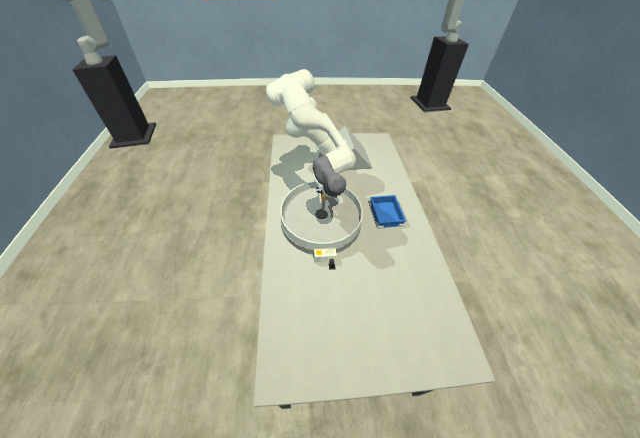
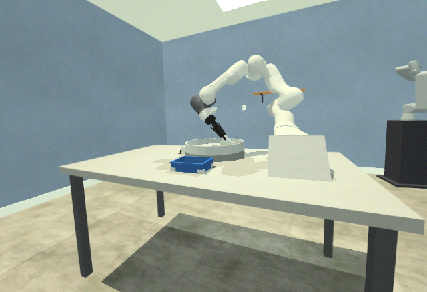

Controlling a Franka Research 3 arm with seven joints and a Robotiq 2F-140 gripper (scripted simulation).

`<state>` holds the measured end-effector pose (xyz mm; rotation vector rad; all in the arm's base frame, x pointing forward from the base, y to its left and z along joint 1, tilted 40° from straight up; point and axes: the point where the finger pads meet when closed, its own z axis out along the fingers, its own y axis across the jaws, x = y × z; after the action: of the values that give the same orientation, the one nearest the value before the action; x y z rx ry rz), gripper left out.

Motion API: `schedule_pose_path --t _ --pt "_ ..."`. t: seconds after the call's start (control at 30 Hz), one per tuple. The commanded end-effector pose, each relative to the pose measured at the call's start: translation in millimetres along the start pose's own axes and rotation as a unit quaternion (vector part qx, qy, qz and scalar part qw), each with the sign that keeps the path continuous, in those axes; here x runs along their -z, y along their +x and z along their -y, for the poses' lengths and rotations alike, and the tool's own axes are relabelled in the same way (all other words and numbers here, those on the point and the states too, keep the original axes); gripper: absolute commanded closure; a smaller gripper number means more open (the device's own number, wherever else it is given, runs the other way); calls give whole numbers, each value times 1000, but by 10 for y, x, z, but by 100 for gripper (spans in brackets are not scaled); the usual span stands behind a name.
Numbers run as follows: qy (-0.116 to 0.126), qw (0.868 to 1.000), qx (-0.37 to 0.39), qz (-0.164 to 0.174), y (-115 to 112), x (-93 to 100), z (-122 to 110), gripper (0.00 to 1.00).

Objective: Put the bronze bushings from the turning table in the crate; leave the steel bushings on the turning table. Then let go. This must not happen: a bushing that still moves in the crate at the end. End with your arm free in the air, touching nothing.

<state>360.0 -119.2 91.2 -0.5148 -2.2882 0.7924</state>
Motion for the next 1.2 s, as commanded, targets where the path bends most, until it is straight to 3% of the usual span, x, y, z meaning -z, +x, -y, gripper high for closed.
schedule_pose_path --t 0.0,1.17 --pt "0 1000 4 1 -7 -10 -7 94" --pt "0 1000 4 1 -78 -93 -8 94"
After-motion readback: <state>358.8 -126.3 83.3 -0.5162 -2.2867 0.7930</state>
